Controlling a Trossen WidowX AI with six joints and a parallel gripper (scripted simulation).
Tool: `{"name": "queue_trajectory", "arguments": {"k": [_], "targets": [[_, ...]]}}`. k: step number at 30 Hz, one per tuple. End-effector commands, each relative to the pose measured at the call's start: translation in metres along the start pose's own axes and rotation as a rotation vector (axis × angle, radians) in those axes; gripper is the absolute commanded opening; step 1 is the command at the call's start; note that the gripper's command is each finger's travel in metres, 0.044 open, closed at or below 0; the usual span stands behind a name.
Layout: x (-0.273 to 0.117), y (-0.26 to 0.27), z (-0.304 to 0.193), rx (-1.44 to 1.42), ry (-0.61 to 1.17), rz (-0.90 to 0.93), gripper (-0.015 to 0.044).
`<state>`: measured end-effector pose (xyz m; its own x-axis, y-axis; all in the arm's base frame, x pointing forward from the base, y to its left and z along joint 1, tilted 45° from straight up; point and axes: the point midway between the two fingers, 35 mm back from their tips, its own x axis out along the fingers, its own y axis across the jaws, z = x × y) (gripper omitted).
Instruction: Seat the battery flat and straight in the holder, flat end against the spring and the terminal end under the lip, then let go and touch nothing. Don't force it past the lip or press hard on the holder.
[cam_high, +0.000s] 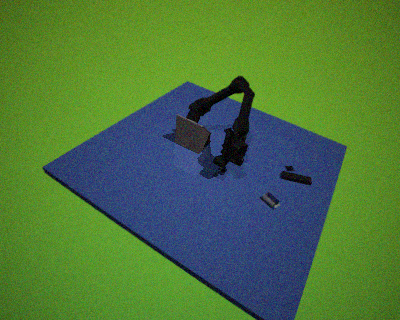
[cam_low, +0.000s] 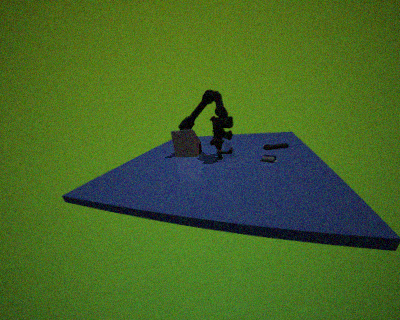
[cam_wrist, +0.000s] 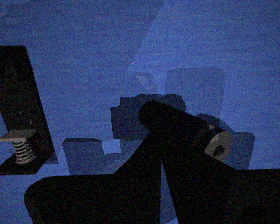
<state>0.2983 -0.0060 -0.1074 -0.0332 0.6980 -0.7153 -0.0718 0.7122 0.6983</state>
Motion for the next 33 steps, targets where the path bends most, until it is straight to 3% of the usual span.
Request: {"name": "queue_trajectory", "arguments": {"k": [1, 9, 17, 29, 33], "targets": [[0.001, -0.008, 0.000, -0.001, 0.004, -0.002, 0.0000], [-0.002, -0.014, -0.001, 0.000, 0.000, 0.000, 0.0000], [-0.077, -0.019, 0.000, -0.001, 0.004, -0.006, 0.0000], [-0.079, -0.021, -0.001, 0.008, -0.004, -0.003, 0.0000], [-0.070, -0.024, 0.000, 0.235, -0.004, -0.005, 0.0105]]}}
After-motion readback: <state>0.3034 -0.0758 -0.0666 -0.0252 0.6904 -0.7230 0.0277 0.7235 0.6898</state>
